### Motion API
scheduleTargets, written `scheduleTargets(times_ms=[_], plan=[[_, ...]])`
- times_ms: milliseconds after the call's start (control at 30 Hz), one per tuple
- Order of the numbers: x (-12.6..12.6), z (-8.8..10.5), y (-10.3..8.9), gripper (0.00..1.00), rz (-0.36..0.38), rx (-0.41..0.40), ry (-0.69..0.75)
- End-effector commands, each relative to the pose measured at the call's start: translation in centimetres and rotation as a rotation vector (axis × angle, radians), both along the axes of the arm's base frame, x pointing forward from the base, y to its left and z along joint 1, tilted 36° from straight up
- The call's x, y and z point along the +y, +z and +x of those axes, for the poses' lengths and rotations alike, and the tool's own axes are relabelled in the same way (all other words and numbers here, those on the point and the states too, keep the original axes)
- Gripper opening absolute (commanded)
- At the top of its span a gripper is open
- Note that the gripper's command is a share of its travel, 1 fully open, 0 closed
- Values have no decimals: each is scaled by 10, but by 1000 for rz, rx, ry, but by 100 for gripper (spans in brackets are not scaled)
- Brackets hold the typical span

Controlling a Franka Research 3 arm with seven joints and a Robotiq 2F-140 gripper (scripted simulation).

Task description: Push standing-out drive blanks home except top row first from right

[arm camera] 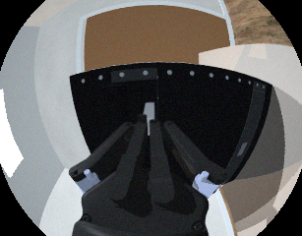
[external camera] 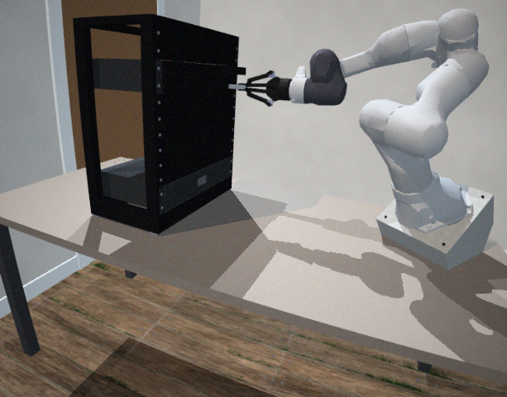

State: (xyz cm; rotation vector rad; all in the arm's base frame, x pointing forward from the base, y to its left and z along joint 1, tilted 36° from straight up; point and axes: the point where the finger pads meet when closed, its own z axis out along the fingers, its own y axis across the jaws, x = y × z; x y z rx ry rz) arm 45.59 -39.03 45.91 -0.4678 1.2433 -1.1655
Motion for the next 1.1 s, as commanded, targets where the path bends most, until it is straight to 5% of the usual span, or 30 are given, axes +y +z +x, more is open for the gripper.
scheduleTargets(times_ms=[0,300,667,1067], plan=[[-8,-2,9,0,-4,-20,-19],[-2,-20,2,0,-4,-20,-19],[15,-70,-17,0,-4,-20,-19],[17,-75,-19,0,-4,-20,-19]])
